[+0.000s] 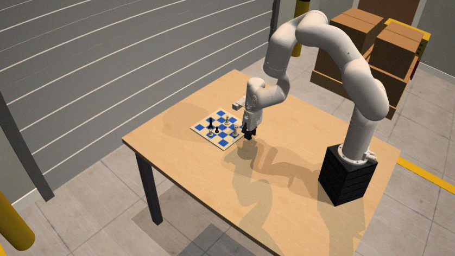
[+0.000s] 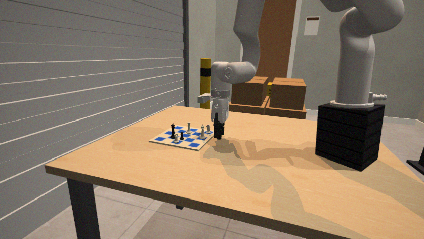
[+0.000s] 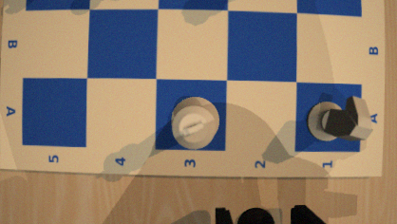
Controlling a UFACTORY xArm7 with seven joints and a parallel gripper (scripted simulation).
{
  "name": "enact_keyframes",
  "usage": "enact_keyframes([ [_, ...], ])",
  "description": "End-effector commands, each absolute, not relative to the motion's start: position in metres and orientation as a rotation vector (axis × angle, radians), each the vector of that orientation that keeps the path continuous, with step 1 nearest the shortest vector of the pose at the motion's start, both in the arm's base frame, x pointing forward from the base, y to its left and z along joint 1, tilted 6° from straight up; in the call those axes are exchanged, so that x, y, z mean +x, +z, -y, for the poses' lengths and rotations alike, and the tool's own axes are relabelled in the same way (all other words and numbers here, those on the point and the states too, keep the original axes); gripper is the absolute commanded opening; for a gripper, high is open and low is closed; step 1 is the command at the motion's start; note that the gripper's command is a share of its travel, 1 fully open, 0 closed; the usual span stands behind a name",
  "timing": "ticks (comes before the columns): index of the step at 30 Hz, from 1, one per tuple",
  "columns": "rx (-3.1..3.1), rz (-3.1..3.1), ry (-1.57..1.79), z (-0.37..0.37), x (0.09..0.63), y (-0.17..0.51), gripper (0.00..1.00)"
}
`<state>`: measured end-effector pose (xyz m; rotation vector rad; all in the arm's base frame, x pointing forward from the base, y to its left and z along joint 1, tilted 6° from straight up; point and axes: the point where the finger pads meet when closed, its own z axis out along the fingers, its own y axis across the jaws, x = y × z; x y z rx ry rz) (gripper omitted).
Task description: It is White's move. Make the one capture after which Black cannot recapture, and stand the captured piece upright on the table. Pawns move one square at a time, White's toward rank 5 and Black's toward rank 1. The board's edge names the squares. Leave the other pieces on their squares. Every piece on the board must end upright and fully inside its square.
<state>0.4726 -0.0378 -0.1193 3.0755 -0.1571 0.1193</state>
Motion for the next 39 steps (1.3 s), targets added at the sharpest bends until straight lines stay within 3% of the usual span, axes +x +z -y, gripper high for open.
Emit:
enact_keyframes([
  [1,3.075,0.157,0.126,0.038,0.474,-0.117,0.39],
  [29,3.075,0.157,0.125,0.032,0.467,-0.029,0.39],
  [30,3.075,0.157,0.125,0.032,0.467,-0.029,1.00],
  [39,3.075,0.157,0.125,0.032,0.467,-0.029,1.00],
])
